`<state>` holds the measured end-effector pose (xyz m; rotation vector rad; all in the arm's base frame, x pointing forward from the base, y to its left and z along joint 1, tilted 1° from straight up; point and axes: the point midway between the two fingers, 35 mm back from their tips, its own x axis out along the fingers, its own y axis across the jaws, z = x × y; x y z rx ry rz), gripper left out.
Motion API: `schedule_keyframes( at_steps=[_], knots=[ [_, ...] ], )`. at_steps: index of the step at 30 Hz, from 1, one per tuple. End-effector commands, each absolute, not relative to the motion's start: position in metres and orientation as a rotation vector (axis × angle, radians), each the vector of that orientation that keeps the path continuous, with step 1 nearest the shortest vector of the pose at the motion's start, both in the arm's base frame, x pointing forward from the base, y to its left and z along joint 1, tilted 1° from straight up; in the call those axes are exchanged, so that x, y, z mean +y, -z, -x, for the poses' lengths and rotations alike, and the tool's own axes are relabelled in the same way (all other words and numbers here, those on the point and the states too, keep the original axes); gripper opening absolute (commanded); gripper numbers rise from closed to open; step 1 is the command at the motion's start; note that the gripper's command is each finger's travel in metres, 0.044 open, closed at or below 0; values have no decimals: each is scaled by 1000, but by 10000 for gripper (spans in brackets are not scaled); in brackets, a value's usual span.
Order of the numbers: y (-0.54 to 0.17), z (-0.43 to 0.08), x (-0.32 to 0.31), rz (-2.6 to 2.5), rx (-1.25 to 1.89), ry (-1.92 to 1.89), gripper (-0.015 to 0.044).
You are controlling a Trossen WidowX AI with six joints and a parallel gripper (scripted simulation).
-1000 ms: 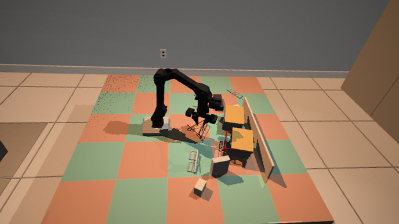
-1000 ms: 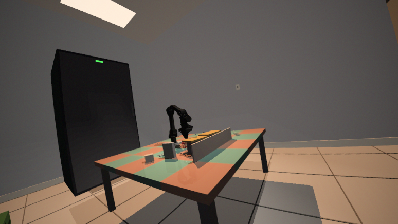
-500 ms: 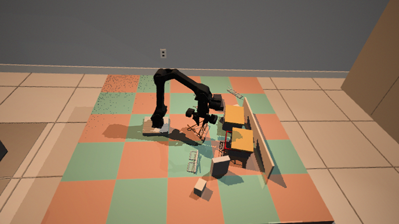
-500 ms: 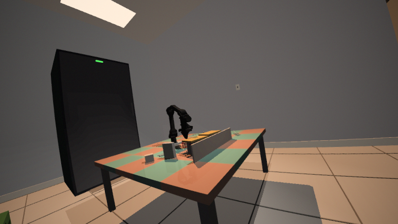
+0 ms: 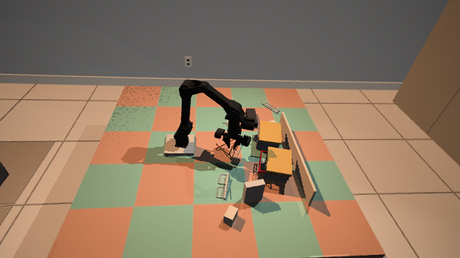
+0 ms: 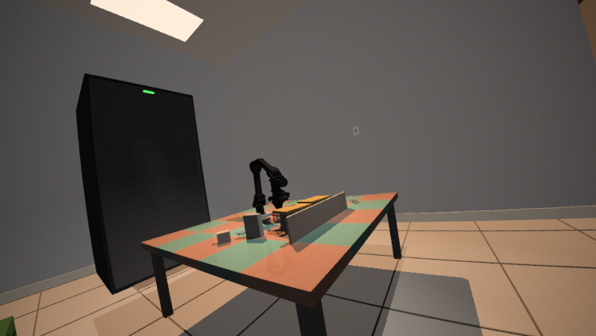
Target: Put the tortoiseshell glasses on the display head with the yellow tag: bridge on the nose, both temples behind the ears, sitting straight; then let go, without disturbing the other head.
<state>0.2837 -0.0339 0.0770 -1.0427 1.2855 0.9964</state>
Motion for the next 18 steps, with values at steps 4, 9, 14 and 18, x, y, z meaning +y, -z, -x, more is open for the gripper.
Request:
schedule_keyframes(
  at_steps=[4,9,14,18],
  knots=[
    [-65,-285,-34,1042,1285,-1003,120],
    [-56,-286,-34,1042,1285,-1003,120],
    [-48,-286,-34,1042,1285,-1003,120],
    [-43,-286,-34,1042,1285,-1003,120]
  ],
)
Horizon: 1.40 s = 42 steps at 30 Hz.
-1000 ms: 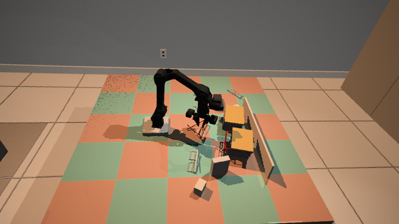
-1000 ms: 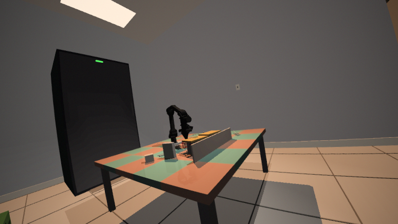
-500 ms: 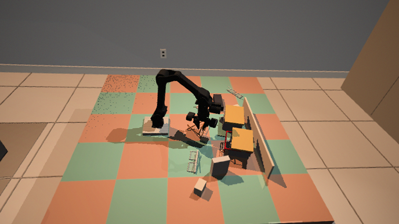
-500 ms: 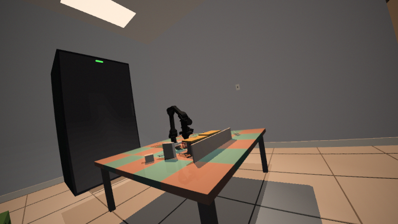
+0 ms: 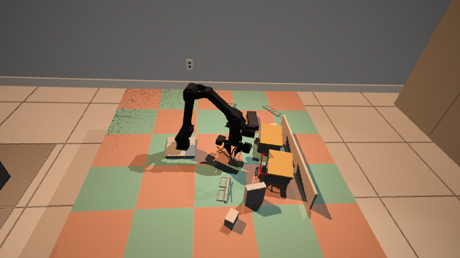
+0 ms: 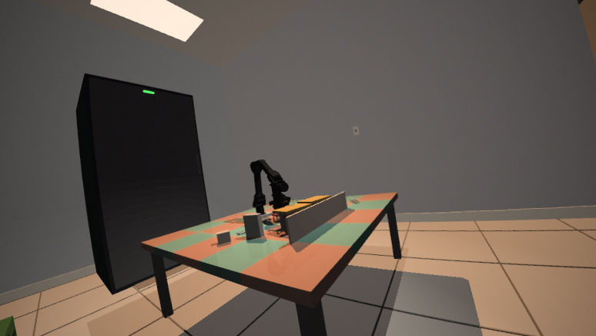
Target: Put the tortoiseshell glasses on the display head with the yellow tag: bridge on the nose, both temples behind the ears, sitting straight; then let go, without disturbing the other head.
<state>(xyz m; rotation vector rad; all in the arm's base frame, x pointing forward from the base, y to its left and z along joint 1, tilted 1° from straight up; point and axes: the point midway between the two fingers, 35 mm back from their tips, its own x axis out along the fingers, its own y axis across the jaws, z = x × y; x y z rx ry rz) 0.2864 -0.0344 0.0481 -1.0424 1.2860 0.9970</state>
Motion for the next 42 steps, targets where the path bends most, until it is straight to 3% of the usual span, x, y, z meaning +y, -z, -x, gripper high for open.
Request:
schedule_keyframes(
  at_steps=[1,11,29,42],
  knots=[
    [-43,-286,-34,1042,1285,-1003,120],
    [-43,-283,-33,1042,1285,-1004,120],
    [-43,-284,-34,1040,1290,-1001,0],
    [-72,-287,-34,1040,1288,-1002,0]
  ],
)
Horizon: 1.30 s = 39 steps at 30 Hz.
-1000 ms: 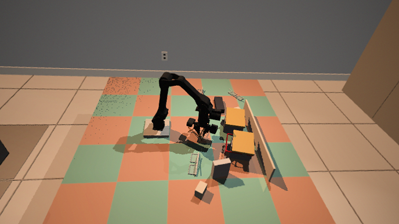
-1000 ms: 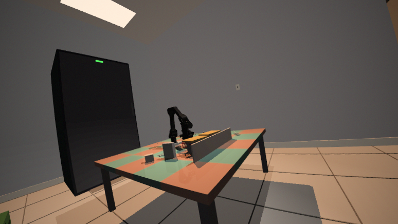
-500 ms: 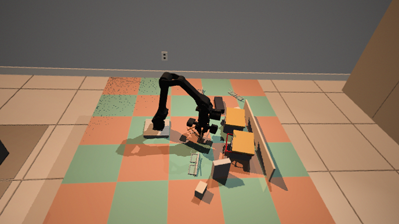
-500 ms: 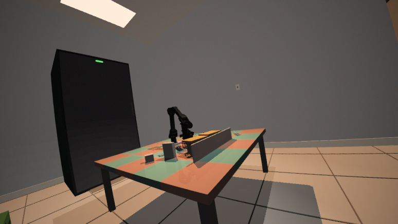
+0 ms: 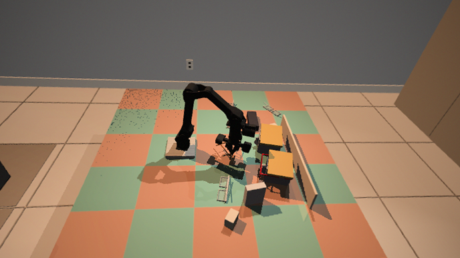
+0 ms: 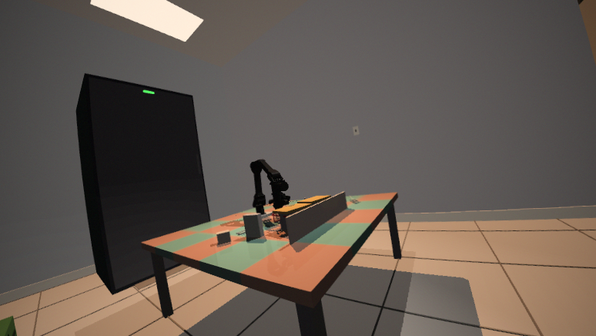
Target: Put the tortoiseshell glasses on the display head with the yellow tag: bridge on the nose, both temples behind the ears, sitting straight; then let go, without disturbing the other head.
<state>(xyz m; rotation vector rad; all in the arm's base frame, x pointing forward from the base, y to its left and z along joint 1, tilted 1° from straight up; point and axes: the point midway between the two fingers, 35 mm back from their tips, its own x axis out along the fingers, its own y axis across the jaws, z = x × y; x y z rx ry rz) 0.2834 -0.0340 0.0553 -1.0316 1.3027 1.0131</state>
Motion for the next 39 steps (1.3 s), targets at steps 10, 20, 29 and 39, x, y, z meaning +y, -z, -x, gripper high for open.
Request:
schedule_keyframes(
  at_steps=[10,20,29,39],
  knots=[
    [-124,-288,-34,1042,1285,-1003,0],
    [-146,-287,-33,1035,1288,-997,0],
    [-146,-289,0,929,1335,-899,0],
    [-146,-284,46,782,1392,-763,0]
  ],
)
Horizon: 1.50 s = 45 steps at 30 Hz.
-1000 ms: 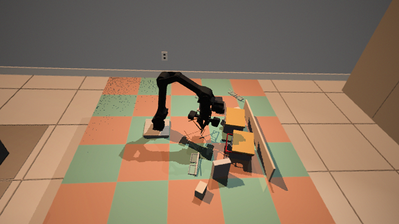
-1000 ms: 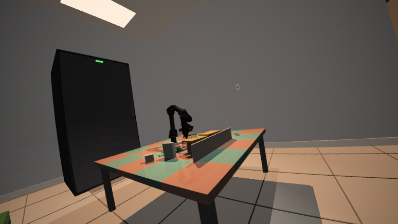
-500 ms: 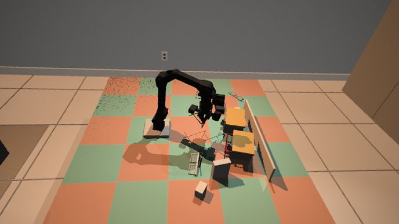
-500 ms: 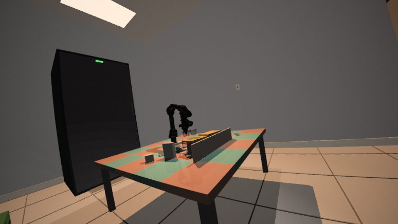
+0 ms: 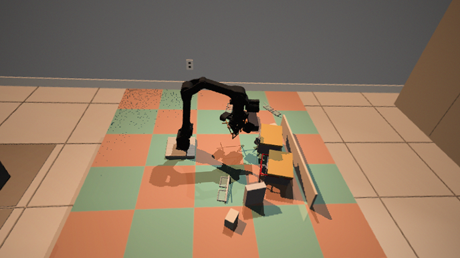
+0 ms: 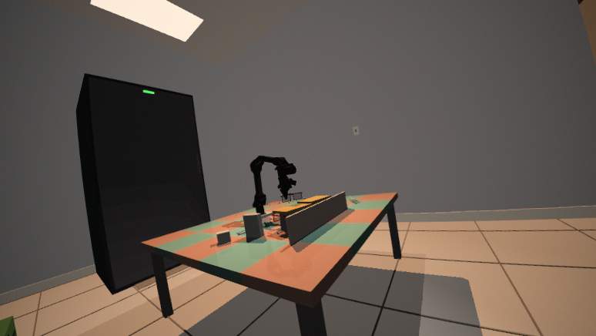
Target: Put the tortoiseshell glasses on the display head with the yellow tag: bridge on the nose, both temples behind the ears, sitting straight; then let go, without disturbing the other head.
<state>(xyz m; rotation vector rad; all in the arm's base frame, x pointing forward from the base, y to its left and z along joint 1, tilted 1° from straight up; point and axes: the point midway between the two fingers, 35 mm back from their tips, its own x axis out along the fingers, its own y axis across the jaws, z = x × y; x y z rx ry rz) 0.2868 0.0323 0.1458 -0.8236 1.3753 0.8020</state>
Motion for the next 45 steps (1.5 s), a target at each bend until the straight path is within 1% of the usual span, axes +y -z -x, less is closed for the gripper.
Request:
schedule_keyframes(
  at_steps=[1,18,35,39,45],
  knots=[
    [-146,-283,50,767,1397,-749,0],
    [-146,-259,123,513,1471,-516,0],
    [-146,-215,187,258,1519,-279,0],
    [-146,-205,198,208,1526,-233,0],
    [-142,-205,199,205,1526,-231,0]
  ],
)
